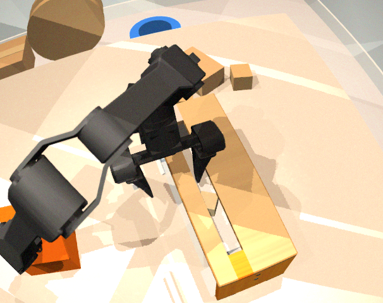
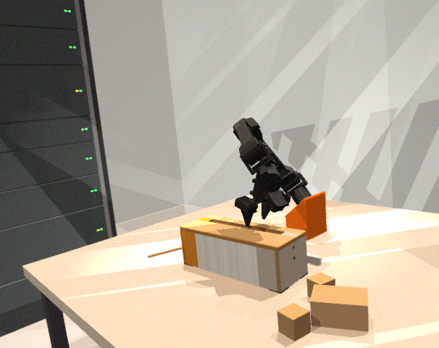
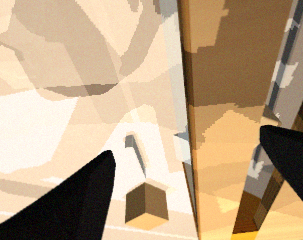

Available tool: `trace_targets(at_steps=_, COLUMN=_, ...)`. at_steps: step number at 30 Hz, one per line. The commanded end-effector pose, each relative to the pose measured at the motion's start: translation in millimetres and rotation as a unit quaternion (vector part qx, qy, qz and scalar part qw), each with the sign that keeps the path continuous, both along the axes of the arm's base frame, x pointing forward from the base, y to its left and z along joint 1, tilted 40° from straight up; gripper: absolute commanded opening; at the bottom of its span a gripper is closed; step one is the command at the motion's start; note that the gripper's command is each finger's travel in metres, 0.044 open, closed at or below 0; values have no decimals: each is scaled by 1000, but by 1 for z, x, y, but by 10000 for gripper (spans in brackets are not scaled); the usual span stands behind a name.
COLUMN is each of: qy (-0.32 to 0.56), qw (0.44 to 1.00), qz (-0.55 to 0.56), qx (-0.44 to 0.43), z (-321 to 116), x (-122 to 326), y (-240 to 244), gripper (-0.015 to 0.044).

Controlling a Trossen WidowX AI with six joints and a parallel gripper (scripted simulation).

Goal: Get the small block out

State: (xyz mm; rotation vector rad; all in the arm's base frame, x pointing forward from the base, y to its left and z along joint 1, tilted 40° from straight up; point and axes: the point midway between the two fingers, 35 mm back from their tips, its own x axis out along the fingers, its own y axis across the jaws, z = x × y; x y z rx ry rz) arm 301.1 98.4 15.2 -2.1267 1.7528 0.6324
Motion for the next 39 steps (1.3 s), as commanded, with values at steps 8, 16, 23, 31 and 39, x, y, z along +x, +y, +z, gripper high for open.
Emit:
trace_targets(at_steps=8, qy=4, qw=1000, qz=2, qx=-4, z=-19, x=2, y=-10, gripper=400)
trace_targets(at_steps=16, qy=3, qw=1000, qz=2, qx=-5, z=-30, x=3, y=-17, gripper=400)
trace_targets(at_steps=23, qy=3, qw=1000, qz=2, qx=-5, z=-39, x=4, y=-23, gripper=400)
trace_targets(at_steps=31, qy=0, qw=1000, qz=-1, qx=-2, z=-31, x=5, y=-24, gripper=400)
trace_targets(at_steps=39, qy=0, qw=1000, qz=-1, qx=-2, z=-21, x=8, y=-38, gripper=400)
